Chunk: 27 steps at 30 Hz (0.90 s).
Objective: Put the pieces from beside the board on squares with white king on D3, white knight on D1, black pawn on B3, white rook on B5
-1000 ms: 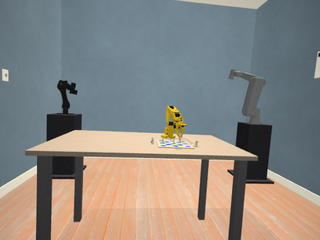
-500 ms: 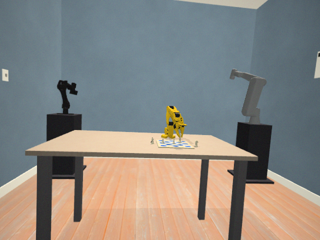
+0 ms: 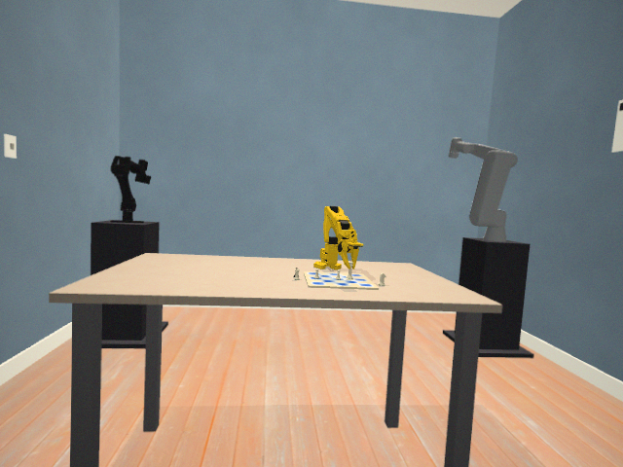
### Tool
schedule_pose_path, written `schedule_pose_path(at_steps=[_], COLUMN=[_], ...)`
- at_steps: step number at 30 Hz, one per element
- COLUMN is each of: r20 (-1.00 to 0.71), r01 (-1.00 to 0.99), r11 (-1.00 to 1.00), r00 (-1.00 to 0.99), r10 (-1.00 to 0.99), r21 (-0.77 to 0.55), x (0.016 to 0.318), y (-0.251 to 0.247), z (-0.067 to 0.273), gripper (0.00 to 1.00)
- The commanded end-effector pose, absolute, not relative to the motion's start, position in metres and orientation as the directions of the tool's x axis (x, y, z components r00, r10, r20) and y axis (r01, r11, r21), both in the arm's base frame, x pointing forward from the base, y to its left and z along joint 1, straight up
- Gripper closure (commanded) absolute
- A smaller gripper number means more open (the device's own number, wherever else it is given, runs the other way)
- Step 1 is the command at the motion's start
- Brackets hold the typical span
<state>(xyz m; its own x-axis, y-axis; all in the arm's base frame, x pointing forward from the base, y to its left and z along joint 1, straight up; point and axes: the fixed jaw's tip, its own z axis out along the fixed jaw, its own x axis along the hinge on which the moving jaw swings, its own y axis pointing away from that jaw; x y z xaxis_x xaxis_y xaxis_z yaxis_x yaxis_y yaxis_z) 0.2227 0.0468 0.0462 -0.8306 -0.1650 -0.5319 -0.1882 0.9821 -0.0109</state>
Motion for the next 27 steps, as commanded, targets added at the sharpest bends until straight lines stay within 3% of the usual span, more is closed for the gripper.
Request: schedule_pose_path(at_steps=[1,14,27], r20=[-0.520,-0.520,-0.520], r01=[-0.191,-0.191,-0.191], r11=[0.982,0.982,0.982], r00=[-0.838,-0.838,-0.838], r10=[-0.166,-0.166,-0.166], r21=[-0.006,-0.006,-0.006], x=[0.2195,0.2193,0.2193], y=[0.0481,0.0481,0.0481], z=[0.0392,0.0388,0.0388], gripper=[1.00,0.99,0.89])
